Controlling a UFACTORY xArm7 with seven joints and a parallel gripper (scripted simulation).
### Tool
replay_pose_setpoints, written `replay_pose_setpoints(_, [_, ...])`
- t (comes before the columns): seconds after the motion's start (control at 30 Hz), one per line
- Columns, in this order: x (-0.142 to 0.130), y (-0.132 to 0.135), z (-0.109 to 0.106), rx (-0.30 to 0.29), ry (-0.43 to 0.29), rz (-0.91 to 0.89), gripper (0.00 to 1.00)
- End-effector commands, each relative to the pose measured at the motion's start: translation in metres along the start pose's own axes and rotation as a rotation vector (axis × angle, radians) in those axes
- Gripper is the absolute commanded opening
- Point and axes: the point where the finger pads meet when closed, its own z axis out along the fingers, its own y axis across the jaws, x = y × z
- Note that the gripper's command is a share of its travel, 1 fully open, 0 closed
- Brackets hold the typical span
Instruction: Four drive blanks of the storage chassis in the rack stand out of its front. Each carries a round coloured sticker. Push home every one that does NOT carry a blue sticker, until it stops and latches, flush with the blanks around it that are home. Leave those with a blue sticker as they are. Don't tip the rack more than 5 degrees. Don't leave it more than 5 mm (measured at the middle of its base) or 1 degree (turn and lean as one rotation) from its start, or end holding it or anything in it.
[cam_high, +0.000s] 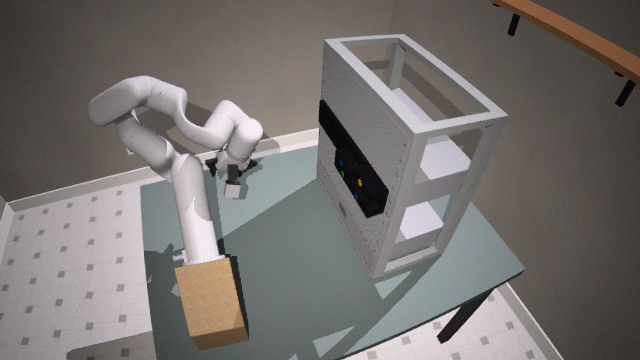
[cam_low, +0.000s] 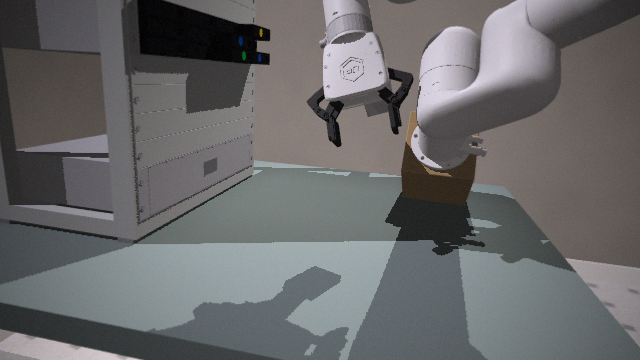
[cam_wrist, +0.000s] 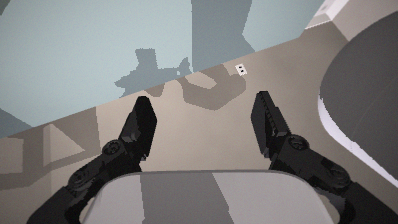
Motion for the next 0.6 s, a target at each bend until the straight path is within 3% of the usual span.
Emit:
replay_pose_setpoints(0.0, [0.000,-0.003,-0.002,0.018,-0.008,0.027,1.00])
replay_pose_setpoints(0.57, [0.003,-0.026,-0.017,0.138,-0.092,0.239,1.00])
